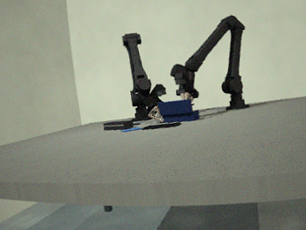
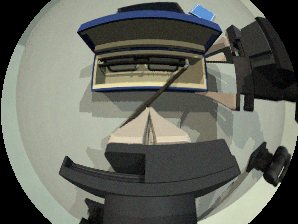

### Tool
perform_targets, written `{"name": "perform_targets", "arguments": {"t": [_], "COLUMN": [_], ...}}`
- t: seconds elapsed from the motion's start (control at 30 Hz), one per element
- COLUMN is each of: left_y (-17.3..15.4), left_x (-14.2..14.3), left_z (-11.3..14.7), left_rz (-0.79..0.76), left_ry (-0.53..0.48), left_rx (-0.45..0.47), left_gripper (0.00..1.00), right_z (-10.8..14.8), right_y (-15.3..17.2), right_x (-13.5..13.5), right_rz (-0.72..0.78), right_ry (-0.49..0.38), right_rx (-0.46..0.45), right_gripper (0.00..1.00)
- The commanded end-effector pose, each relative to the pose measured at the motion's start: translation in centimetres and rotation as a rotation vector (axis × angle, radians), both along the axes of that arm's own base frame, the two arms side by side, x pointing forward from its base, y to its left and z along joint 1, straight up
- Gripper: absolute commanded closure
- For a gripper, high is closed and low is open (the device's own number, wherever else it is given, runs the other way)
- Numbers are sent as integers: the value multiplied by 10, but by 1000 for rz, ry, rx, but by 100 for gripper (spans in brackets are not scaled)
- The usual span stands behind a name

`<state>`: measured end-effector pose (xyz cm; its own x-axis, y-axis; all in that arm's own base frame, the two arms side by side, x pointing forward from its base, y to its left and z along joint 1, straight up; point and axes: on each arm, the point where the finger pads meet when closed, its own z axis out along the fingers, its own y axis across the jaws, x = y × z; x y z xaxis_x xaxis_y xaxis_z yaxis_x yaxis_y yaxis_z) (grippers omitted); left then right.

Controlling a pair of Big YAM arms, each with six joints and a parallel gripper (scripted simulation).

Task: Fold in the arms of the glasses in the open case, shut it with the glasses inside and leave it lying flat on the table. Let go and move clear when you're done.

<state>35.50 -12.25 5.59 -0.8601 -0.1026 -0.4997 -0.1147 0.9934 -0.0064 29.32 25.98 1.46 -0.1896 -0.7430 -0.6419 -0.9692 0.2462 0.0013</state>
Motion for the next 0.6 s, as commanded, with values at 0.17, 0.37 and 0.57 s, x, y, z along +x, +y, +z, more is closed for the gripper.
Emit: {"name": "perform_targets", "arguments": {"t": [0.17,0.37,0.57], "left_y": [8,14,17], "left_x": [10,6,11], "left_z": [-5,-7,7], "left_rz": [-1,-3,-1], "left_ry": [-10,-6,-42], "left_rx": [10,9,-4], "left_gripper": [100,100,100], "right_z": [27,27,27], "right_y": [13,13,13], "right_x": [32,32,32], "right_rz": [-9,-9,-9], "right_ry": [-77,-77,-77], "right_rx": [47,47,47], "right_gripper": [43,43,43]}}
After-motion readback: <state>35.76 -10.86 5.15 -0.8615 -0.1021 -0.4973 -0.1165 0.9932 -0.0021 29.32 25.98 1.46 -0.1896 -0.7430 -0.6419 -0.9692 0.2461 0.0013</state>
